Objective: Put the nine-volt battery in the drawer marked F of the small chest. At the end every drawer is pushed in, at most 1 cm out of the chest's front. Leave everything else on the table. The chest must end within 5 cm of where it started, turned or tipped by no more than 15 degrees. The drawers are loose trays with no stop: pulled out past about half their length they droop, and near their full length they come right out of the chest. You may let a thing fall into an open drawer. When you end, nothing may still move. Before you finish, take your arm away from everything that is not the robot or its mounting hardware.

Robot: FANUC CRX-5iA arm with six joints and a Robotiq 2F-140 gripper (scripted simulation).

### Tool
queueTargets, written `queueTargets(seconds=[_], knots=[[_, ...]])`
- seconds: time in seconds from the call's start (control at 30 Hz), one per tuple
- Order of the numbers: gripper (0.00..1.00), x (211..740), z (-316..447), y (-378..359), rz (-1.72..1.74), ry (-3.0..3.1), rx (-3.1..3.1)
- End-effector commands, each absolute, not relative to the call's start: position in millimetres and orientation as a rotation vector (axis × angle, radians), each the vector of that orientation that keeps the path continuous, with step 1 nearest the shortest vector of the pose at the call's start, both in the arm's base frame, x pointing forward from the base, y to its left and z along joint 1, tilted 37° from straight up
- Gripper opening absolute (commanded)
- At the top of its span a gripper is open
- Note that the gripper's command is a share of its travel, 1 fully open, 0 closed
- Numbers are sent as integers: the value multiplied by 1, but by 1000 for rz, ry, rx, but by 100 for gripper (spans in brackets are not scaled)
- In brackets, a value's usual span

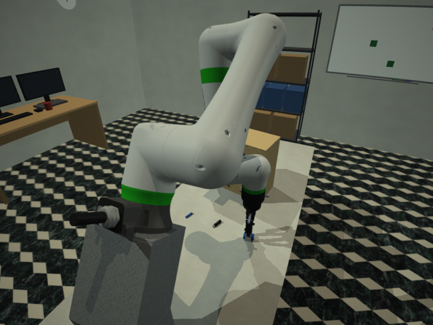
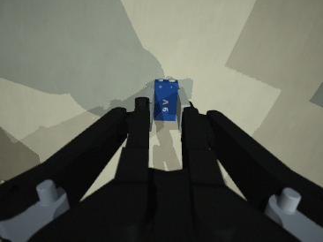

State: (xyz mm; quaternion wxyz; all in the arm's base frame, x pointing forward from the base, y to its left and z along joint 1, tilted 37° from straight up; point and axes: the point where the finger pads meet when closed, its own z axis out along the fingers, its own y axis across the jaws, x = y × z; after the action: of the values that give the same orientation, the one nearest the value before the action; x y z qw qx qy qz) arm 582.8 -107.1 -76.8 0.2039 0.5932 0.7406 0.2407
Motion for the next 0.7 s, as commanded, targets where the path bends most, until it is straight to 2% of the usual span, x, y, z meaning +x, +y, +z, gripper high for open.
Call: queueTargets(seconds=[0.0, 0.27, 0.67], knots=[[14, 573, -64, -109, 671, 2066, 1655], [14, 542, -21, -115, 671, 2066, 1655], [14, 526, 1, -118, 671, 2066, 1655]])
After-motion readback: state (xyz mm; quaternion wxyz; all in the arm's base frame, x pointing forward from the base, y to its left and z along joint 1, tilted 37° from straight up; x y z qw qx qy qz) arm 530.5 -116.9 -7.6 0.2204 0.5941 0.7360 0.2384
